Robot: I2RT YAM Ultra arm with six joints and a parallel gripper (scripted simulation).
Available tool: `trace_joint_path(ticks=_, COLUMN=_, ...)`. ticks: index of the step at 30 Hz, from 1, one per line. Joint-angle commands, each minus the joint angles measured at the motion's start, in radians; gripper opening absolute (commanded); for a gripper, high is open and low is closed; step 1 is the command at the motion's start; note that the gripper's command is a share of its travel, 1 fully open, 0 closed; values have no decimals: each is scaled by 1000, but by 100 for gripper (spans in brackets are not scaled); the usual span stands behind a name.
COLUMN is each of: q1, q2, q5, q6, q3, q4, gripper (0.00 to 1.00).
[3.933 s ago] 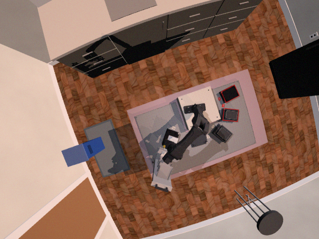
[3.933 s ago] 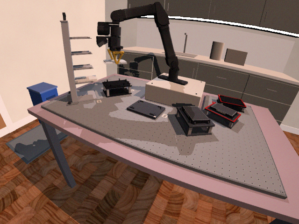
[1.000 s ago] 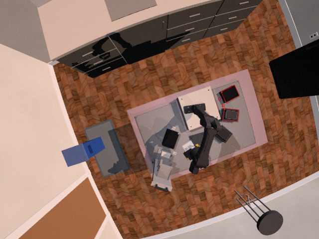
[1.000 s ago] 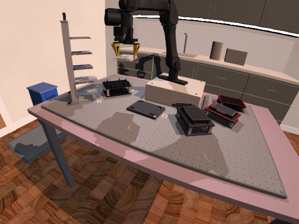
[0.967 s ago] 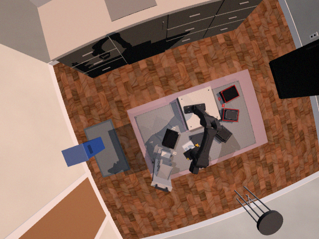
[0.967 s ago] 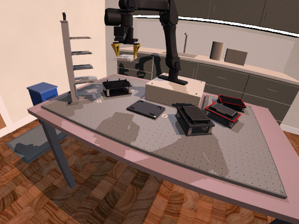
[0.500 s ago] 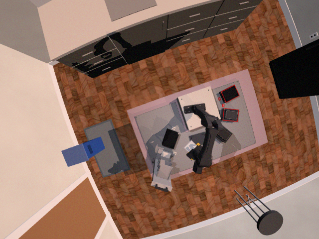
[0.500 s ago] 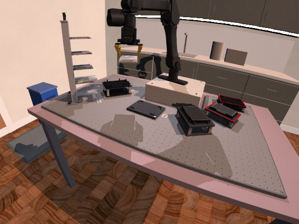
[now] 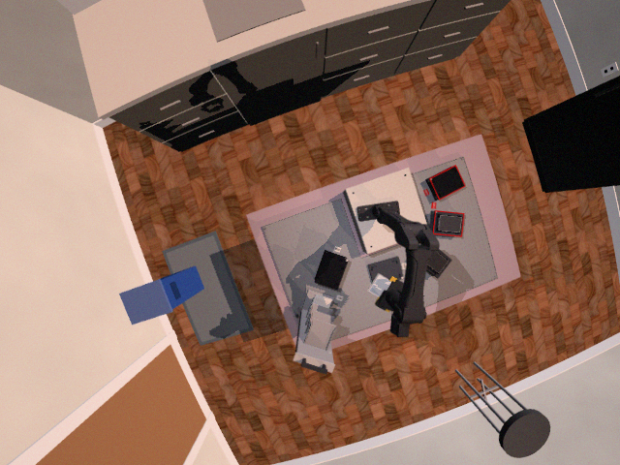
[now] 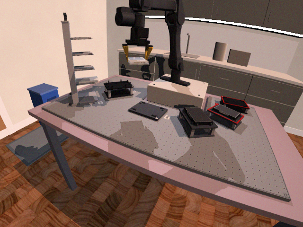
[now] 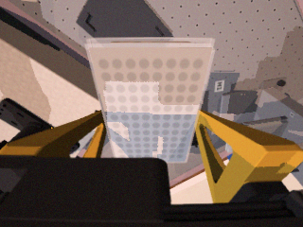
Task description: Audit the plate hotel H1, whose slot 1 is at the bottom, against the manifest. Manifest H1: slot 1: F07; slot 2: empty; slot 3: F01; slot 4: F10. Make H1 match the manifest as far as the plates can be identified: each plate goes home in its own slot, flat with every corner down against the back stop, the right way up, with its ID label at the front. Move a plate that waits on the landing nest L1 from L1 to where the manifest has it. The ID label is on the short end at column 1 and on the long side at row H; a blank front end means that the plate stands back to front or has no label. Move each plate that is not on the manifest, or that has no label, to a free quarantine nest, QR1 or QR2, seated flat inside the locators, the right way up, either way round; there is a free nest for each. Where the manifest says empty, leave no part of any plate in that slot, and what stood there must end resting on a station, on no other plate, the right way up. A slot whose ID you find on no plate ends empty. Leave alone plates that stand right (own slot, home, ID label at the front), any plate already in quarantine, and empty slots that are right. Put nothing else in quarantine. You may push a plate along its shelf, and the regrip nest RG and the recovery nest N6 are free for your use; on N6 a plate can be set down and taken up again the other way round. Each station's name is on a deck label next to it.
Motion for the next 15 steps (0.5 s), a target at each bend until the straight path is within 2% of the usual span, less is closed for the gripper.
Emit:
trace_joint_path(ticks=1, q1=25, q2=-14, q5=-1, q6=-37, q3=3, q4=3, gripper=86)
trace_joint_path(ticks=15, q1=35, q2=-18, q5=-1, q6=-234, q3=-2, q4=4, gripper=86)
